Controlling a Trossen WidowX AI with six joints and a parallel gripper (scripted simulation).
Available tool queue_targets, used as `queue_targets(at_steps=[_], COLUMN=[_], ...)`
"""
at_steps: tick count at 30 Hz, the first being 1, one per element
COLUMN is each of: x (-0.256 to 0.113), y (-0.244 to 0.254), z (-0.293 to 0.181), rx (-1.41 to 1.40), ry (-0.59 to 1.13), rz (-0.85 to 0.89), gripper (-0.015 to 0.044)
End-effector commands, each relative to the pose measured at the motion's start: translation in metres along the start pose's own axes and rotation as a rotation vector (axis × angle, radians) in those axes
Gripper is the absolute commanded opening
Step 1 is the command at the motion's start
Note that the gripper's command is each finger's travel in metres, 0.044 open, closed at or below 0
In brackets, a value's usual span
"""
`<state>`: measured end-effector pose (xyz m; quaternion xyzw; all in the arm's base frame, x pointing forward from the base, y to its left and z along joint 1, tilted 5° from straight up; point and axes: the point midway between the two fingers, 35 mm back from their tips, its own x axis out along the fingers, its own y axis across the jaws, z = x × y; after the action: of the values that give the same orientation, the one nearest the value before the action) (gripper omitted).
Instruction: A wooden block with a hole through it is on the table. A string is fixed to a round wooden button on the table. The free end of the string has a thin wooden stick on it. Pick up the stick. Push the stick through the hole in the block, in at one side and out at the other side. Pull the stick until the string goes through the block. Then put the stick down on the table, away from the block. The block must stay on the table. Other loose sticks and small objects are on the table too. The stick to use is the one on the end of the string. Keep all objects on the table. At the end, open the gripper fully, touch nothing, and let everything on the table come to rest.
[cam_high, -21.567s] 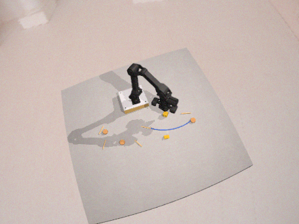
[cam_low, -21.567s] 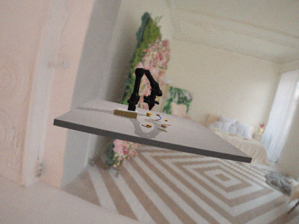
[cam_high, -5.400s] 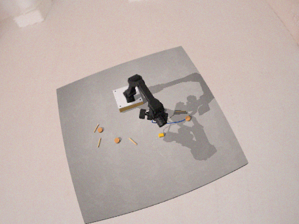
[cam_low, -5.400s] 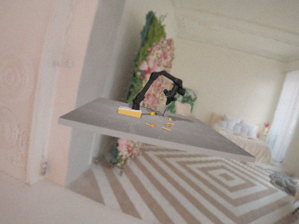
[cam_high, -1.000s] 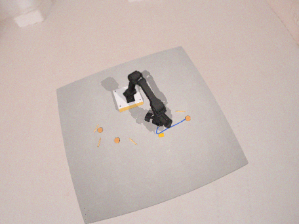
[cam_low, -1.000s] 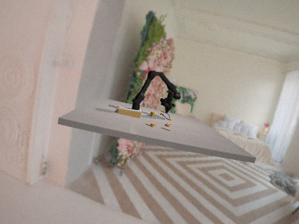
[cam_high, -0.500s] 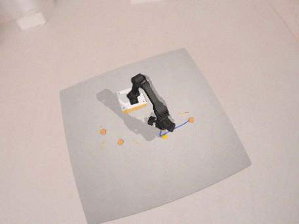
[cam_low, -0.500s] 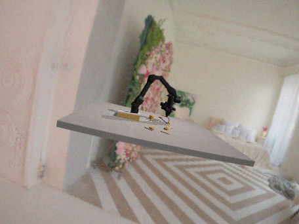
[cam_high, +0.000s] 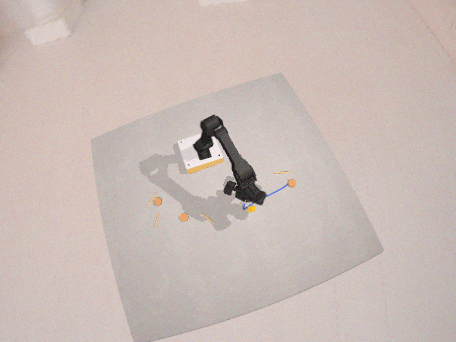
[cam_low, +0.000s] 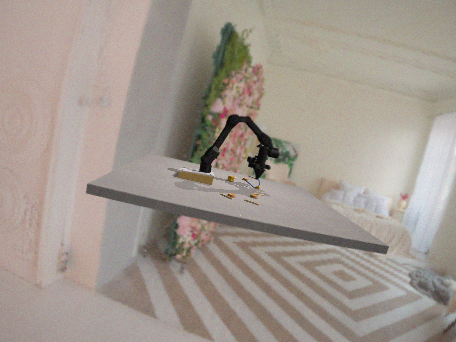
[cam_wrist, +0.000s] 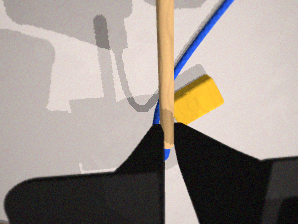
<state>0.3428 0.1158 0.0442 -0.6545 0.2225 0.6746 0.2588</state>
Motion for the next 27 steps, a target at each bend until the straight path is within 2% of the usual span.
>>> queue_targets(at_steps=[1, 27], x=[0.001, 0.002], y=[0.001, 0.003], z=[-0.005, -0.039], rx=[-0.003, -0.004], ry=[0.001, 0.008], rz=[0.006, 0.007], gripper=[0.0, 0.0])
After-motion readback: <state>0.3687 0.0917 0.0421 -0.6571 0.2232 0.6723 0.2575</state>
